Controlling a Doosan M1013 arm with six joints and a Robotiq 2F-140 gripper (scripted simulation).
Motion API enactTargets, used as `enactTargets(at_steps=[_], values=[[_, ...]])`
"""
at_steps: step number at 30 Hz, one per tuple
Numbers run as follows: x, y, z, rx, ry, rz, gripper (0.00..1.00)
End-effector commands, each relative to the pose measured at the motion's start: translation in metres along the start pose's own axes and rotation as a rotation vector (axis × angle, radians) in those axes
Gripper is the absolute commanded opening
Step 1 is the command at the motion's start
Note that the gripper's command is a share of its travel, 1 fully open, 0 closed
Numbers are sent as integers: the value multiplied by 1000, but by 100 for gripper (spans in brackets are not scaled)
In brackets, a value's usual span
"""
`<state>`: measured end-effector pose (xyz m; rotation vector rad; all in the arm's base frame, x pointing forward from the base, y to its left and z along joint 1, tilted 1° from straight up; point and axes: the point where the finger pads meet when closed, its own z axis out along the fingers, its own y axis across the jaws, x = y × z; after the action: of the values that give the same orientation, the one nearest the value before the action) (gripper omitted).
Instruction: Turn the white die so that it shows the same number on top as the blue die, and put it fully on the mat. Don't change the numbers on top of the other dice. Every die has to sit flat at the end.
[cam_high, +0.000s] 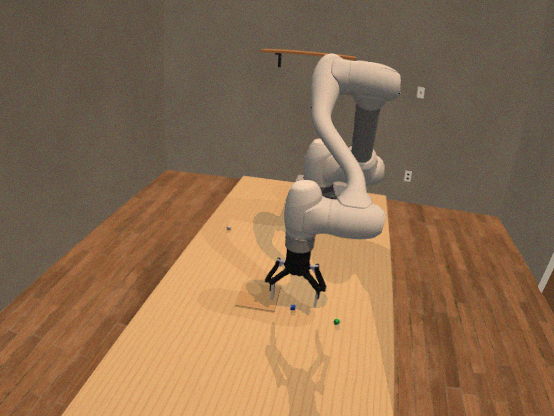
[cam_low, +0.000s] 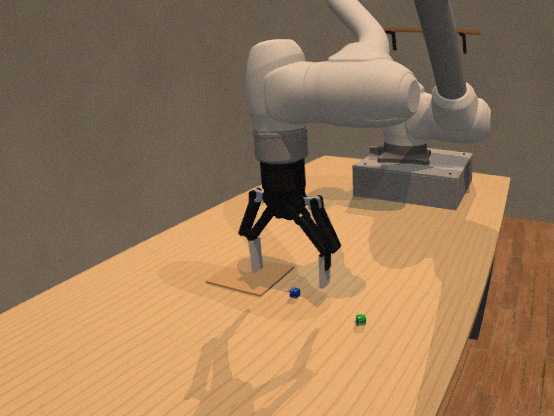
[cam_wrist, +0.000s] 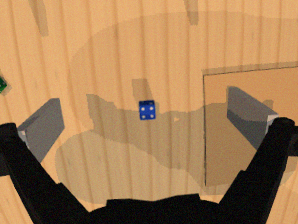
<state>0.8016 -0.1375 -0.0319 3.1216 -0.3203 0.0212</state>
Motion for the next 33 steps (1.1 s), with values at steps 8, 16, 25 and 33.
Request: enactTargets(at_steps=[8,16,25,33], values=[[0,0,0,0,0,0,100],[1,-2,0,0,0,0,100],[8,-32,0,0,0,0,100],[24,-100,0,0,0,0,100]])
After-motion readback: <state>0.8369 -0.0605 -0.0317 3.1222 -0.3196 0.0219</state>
